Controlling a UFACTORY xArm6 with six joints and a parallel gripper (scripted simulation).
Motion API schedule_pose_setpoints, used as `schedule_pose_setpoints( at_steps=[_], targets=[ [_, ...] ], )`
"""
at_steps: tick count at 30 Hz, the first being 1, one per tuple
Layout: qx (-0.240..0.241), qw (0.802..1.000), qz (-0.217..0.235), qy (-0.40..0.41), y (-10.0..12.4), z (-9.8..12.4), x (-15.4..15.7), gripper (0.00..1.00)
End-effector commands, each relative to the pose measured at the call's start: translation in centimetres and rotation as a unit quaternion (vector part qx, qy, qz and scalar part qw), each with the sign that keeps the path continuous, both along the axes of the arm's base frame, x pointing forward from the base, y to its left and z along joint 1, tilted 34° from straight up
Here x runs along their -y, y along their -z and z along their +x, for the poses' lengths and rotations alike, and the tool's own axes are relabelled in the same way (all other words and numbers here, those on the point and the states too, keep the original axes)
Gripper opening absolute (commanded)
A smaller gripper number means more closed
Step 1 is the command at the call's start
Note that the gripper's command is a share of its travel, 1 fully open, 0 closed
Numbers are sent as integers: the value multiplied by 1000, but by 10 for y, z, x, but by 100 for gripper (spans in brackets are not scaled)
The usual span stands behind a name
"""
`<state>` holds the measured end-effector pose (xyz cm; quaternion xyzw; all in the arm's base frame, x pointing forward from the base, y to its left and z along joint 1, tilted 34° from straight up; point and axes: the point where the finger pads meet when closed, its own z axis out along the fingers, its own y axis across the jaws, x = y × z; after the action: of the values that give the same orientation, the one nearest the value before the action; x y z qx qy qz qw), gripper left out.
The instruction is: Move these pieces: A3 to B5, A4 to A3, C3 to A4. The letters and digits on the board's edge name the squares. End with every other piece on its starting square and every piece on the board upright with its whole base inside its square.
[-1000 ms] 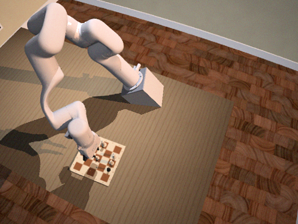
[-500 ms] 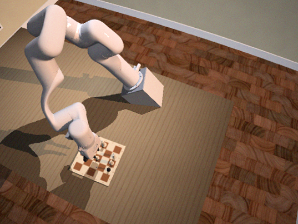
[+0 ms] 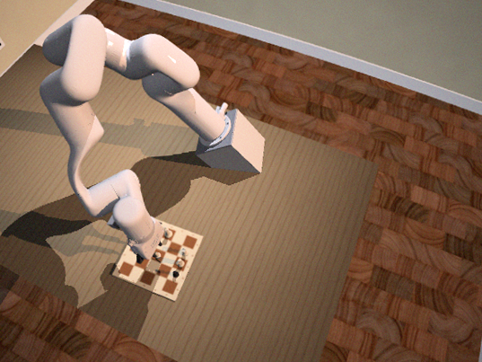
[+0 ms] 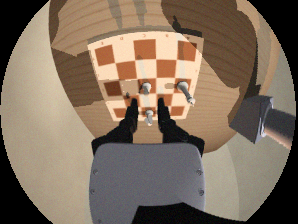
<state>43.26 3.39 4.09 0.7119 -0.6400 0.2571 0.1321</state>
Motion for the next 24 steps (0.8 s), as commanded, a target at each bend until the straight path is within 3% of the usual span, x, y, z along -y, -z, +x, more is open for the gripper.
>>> schedule_pose_setpoints(
  at_steps=[1, 24],
  targets=[
    [2, 1000, 1, -1, 5, 3, 3, 34],
    [2, 1000, 1, -1, 17, 6, 10, 34]
  ],
)
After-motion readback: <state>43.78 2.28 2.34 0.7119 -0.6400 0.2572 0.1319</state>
